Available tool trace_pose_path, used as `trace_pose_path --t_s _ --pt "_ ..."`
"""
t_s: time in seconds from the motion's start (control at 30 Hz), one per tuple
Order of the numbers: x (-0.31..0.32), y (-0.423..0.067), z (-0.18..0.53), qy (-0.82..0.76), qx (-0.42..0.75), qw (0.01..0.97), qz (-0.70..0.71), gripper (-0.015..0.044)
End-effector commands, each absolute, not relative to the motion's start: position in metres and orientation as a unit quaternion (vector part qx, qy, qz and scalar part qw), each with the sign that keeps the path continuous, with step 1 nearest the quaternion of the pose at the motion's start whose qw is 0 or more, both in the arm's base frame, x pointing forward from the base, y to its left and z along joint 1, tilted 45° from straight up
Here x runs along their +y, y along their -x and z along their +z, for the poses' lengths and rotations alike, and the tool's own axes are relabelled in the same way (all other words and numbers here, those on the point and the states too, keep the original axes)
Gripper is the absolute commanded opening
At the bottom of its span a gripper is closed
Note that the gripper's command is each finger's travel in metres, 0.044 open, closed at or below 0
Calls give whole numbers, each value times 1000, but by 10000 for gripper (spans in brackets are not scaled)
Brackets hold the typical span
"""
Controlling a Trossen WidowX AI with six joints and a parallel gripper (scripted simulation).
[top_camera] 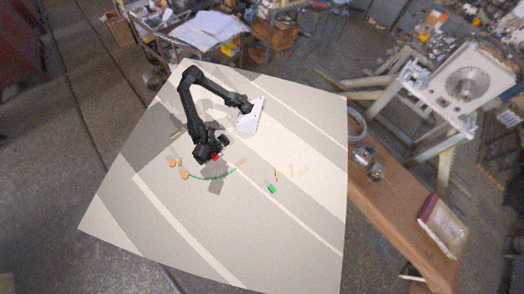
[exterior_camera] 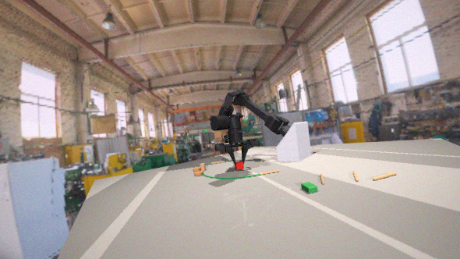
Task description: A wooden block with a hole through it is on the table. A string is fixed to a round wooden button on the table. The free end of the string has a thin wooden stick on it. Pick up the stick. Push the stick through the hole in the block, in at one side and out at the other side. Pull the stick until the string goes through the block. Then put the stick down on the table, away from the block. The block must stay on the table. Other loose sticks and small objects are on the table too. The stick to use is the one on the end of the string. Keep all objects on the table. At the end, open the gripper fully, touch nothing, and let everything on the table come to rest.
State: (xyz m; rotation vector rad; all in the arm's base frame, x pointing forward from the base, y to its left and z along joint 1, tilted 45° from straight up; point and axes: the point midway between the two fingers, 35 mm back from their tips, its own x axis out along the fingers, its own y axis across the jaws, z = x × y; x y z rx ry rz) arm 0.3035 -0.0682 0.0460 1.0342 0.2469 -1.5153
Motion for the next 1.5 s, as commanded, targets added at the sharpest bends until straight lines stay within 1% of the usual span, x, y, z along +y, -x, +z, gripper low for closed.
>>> trace_pose_path --t_s 0.0,0.43,1.47 --pt "-66 -305 51 -451 103 601 -652 0" --pt "-64 -304 53 -455 107 600 -650 0" --pt "-92 -293 61 -600 252 555 -519 0"
